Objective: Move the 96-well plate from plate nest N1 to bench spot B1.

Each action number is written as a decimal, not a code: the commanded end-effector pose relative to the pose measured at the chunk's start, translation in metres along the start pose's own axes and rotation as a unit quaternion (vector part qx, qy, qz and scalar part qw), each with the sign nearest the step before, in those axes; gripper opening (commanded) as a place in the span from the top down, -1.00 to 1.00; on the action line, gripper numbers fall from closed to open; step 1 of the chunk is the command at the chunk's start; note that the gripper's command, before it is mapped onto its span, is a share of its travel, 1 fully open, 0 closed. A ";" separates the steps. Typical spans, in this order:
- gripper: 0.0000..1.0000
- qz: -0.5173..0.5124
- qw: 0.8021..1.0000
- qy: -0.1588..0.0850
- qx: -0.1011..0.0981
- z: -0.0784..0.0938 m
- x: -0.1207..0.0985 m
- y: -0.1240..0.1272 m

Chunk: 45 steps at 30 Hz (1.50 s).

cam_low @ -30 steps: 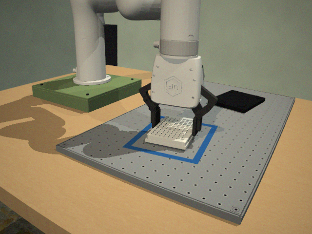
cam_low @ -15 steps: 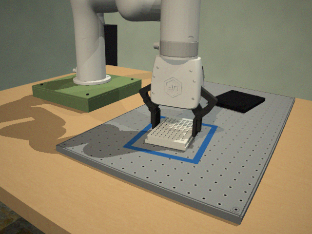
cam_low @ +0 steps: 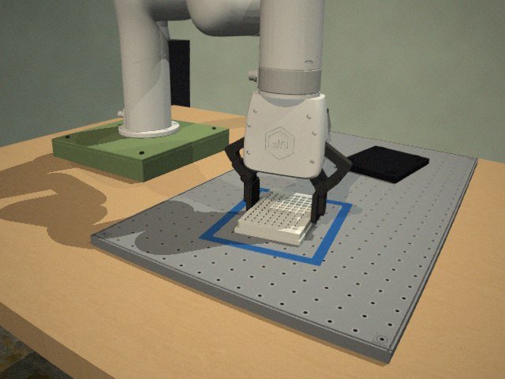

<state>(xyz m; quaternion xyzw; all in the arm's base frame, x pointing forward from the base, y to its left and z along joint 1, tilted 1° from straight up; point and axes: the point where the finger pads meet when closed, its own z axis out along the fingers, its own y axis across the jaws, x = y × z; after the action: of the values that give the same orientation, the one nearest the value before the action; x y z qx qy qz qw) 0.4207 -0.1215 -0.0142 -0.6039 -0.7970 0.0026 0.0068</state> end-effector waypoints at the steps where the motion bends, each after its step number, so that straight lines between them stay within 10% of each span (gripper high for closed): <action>1: -1.00 0.000 1.000 -0.001 -0.002 0.000 -0.001 0.001; 45: -1.00 0.000 1.000 -0.001 -0.002 -0.016 0.000 0.001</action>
<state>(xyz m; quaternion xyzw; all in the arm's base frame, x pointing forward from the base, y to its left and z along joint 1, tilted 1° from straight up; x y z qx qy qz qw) 0.4213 -0.1214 -0.0042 -0.6039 -0.7970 0.0024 0.0063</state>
